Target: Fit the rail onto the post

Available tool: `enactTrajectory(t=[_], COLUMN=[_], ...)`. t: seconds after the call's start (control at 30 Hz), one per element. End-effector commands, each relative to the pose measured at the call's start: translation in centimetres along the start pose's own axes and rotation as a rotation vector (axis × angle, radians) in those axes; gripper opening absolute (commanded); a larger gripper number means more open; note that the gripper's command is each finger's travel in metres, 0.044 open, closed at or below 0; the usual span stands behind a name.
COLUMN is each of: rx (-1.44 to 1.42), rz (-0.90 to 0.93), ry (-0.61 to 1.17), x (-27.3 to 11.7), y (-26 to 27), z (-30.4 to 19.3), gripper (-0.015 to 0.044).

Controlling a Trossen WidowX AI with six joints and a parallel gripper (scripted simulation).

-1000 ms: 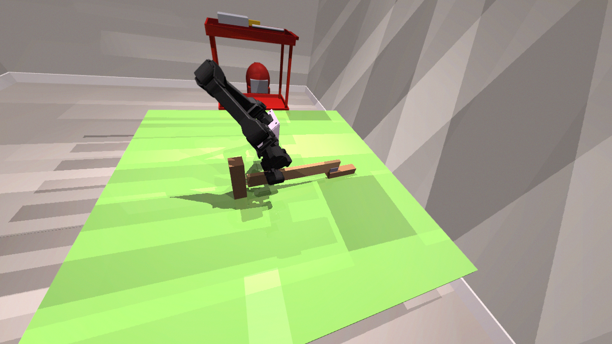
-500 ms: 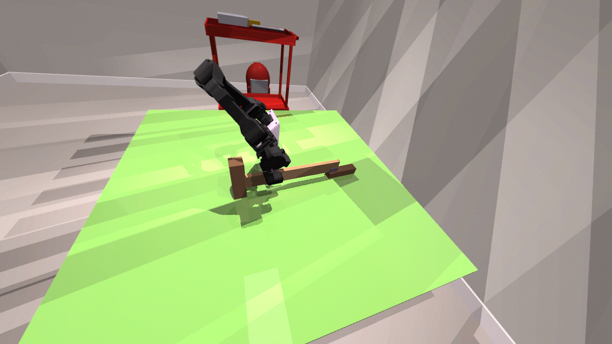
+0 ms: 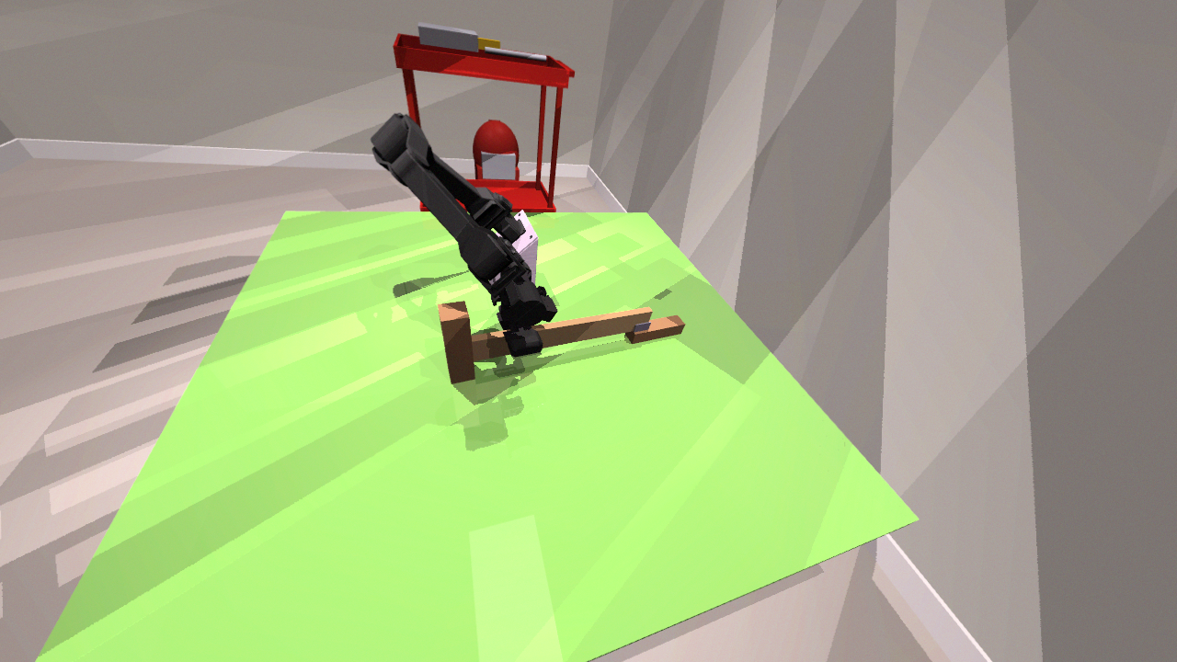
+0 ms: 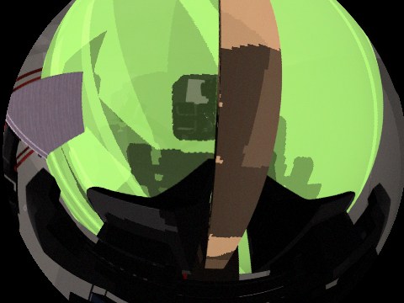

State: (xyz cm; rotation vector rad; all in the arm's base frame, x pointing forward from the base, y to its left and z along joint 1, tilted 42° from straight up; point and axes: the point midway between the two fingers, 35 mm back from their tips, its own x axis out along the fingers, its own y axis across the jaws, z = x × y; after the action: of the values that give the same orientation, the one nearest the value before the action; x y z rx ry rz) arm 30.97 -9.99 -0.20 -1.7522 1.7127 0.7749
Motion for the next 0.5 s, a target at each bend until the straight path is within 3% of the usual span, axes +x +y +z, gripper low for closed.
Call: enactTrajectory(t=[0.0,0.47], rx=[-0.002,-0.002], rz=[-0.006,-0.006], ry=[0.002,0.002], x=[-0.23,-0.23], y=[-0.09,-0.11], z=[-0.33,-0.65], gripper=[0.0,0.0])
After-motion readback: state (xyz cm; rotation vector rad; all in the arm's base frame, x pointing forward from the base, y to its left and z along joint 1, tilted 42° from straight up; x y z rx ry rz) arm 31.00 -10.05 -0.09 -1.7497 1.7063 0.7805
